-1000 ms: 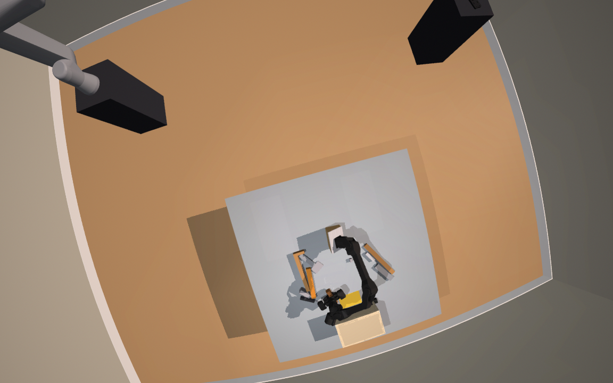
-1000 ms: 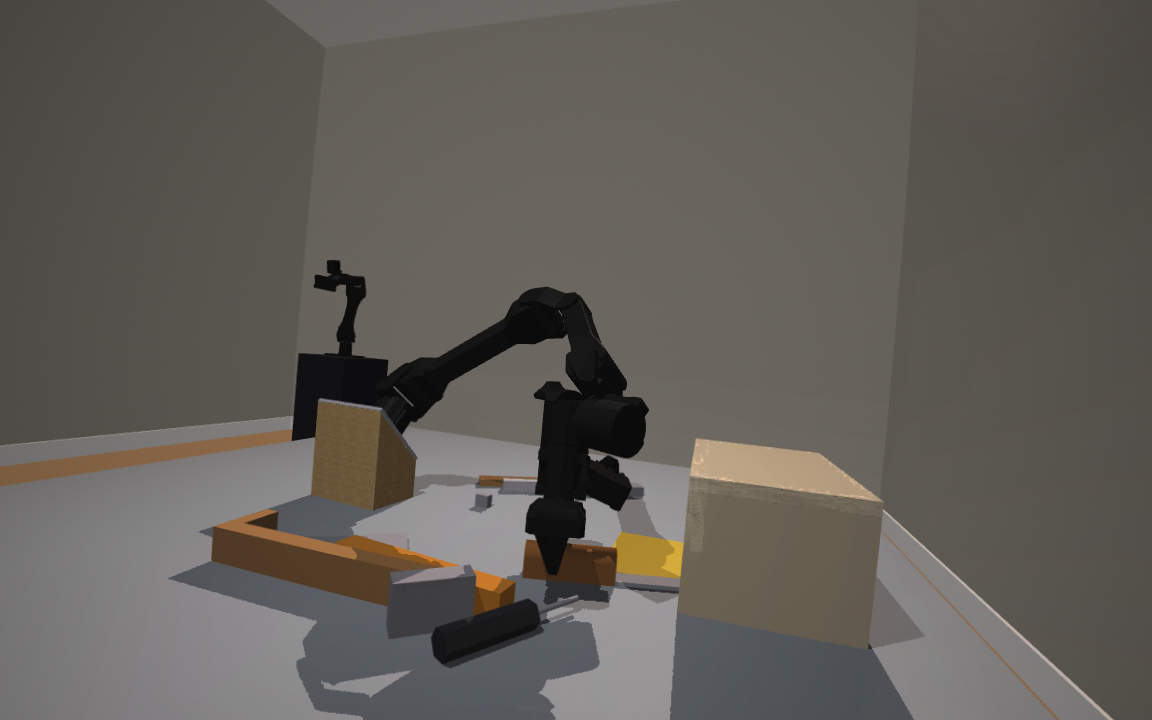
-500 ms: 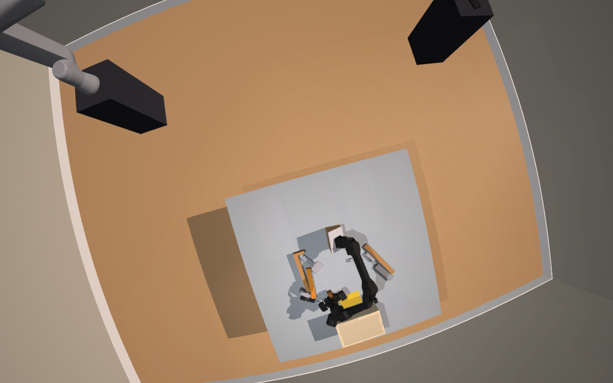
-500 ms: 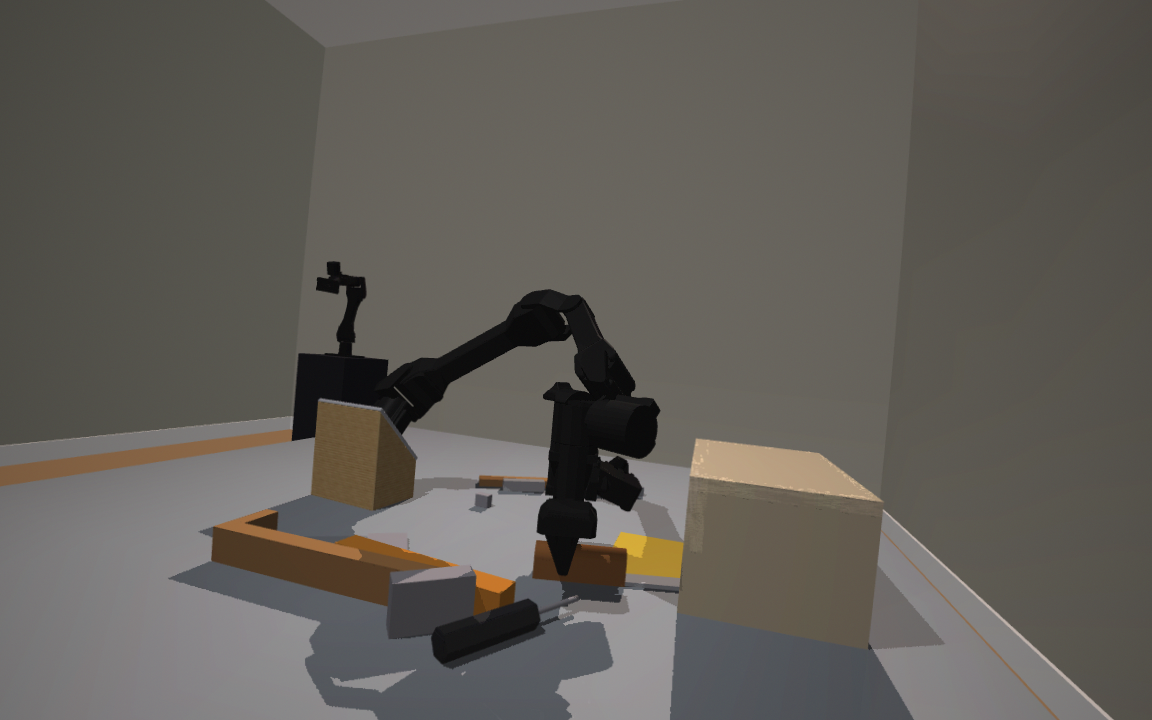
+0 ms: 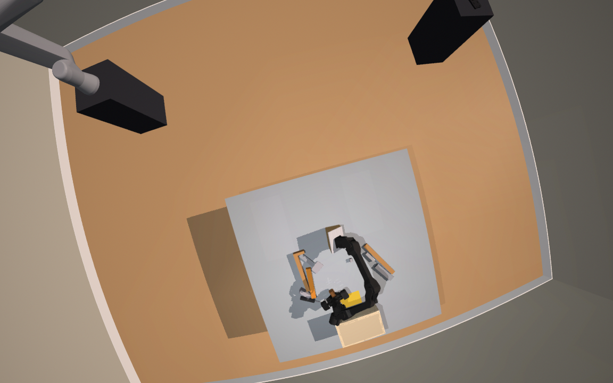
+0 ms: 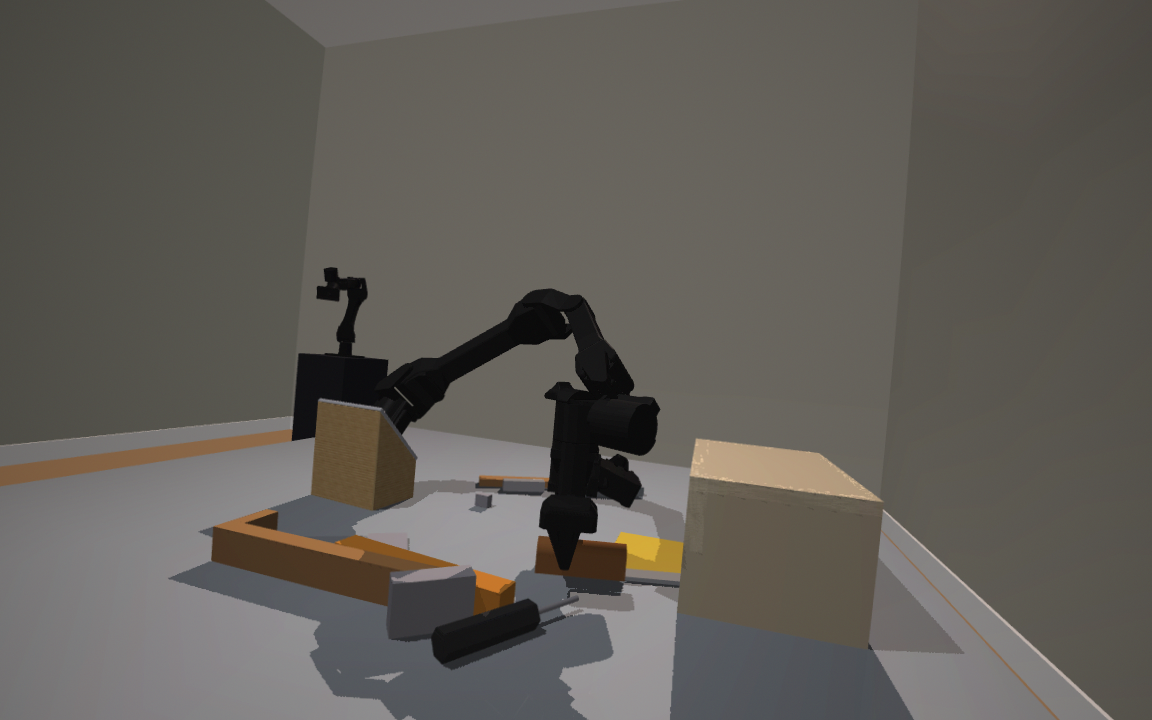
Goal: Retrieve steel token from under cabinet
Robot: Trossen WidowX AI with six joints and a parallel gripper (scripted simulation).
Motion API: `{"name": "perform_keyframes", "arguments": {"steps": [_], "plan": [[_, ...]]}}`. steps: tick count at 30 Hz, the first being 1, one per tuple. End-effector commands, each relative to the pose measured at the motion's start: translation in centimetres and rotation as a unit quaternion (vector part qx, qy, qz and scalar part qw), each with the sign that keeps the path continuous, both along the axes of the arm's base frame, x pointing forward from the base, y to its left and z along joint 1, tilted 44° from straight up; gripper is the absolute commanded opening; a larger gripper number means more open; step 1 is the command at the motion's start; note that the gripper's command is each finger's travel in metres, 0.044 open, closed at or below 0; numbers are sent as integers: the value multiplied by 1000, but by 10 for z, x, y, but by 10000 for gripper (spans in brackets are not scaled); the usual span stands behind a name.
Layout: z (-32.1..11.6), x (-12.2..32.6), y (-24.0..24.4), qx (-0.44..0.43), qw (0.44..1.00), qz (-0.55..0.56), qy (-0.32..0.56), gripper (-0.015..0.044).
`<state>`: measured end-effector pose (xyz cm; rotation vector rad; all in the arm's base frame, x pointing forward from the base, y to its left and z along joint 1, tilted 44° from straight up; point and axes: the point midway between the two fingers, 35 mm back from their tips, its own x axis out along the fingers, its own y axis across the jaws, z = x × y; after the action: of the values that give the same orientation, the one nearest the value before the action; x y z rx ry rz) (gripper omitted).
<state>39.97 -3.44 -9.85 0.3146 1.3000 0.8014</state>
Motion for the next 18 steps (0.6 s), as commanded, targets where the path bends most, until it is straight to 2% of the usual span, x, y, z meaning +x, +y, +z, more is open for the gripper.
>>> {"name": "perform_keyframes", "arguments": {"steps": [1,18], "plan": [[4,-2,6,1,1000,3,-1,0],[16,-10,20,2,1000,3,0,0]]}}
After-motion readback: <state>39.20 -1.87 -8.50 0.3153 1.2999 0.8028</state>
